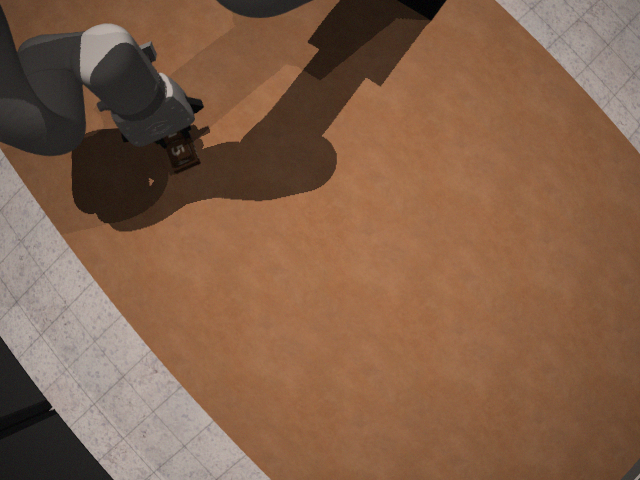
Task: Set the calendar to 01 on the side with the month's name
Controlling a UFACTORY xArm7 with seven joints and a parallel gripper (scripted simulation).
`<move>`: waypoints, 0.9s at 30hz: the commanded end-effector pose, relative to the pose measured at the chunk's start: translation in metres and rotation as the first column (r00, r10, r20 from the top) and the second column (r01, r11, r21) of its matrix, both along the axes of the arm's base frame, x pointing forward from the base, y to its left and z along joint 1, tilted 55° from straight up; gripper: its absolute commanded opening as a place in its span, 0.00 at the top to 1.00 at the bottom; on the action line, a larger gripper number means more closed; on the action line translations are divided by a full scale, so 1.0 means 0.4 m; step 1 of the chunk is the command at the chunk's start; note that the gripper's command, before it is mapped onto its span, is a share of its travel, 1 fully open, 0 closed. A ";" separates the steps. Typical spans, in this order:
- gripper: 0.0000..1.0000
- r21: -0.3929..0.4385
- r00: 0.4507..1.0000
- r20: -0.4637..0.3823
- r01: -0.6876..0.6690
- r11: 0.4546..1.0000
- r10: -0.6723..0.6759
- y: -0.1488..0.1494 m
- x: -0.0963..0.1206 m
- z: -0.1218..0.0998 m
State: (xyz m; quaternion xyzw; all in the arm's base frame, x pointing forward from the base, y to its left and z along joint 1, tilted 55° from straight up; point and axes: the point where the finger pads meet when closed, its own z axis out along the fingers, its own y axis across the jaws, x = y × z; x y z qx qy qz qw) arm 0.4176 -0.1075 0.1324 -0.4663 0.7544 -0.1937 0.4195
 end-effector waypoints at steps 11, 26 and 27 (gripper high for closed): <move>0.71 0.000 1.000 0.000 0.001 1.000 -0.001 -0.001 0.000 0.000; 0.71 0.000 1.000 0.000 0.001 1.000 -0.001 -0.001 0.000 0.000; 0.71 0.000 1.000 0.000 0.001 1.000 -0.001 -0.001 0.000 0.000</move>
